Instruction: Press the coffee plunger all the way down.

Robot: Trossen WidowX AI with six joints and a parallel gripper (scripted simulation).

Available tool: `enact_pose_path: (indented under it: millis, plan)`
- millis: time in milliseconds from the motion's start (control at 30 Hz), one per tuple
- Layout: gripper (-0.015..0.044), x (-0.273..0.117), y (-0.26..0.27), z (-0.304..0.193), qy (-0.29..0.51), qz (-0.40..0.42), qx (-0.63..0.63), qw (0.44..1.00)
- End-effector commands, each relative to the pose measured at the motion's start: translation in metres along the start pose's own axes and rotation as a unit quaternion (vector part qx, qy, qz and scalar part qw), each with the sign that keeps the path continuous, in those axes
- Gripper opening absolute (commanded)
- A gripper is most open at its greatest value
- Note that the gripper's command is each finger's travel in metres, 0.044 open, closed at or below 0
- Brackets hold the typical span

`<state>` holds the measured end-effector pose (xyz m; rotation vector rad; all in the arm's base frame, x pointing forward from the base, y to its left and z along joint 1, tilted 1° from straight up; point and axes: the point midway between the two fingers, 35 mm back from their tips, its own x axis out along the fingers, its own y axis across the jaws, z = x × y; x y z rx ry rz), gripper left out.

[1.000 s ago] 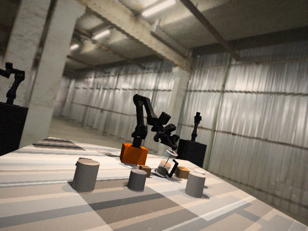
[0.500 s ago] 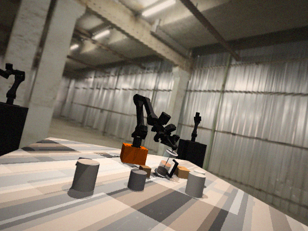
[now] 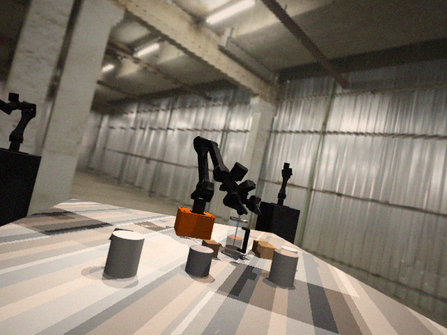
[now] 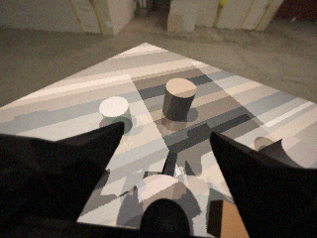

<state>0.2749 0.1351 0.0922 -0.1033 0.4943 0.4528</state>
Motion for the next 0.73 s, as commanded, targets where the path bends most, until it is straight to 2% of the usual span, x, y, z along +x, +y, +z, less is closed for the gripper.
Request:
enact_pose_path:
  millis: [0, 300, 633, 700]
  plan:
    - [0.044, 0.0, 0.0, 0.012, -0.014, 0.002, -0.001, 1.0]
    - [0.044, -0.012, -0.003, 0.025, -0.026, -0.005, 0.003, 1.0]
    - [0.044, -0.088, -0.002, 0.039, 0.008, -0.001, 0.003, 1.0]
    - [0.044, -0.094, -0.002, 0.038, 0.011, 0.0, 0.003, 1.0]
